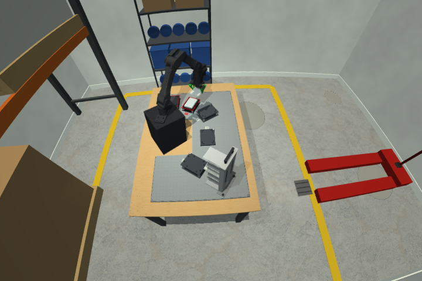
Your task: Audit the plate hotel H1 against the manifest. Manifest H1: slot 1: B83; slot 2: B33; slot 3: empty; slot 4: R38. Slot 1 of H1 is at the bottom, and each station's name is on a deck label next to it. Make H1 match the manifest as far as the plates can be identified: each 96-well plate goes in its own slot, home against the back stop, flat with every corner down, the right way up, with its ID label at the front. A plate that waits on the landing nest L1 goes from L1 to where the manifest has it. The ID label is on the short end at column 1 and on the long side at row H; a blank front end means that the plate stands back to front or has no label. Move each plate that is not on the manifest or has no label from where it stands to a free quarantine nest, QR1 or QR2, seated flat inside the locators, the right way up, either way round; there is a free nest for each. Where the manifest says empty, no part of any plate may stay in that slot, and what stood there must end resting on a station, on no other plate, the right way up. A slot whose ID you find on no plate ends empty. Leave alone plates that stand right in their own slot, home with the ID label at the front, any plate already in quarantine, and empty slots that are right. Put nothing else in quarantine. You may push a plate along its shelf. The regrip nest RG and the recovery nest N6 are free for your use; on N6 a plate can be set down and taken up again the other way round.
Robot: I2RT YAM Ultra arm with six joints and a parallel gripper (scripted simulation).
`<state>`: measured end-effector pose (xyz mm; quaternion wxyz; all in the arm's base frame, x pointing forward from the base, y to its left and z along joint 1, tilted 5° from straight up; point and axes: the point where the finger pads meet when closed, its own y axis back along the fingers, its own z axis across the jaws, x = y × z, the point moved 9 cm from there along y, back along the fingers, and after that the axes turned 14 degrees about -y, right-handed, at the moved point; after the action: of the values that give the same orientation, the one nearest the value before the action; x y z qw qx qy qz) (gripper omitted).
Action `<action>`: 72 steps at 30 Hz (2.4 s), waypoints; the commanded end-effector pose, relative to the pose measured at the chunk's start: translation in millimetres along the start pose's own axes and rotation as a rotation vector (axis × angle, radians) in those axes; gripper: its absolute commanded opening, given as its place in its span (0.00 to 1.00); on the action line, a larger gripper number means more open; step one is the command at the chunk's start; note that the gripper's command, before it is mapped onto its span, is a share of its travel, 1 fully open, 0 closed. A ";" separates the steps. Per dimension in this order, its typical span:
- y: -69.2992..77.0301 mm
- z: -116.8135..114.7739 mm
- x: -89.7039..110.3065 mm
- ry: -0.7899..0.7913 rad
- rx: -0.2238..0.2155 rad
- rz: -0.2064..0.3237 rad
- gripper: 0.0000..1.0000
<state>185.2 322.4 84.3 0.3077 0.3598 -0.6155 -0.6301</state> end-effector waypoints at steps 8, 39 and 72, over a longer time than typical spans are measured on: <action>5.3 33.3 -14.9 -0.015 0.001 -0.025 0.86; 8.1 114.0 26.0 0.533 0.000 -0.038 0.86; 5.1 205.6 61.2 0.521 -0.001 -0.028 0.86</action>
<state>-7.8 376.4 74.8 0.4553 0.5141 -0.5167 -0.5112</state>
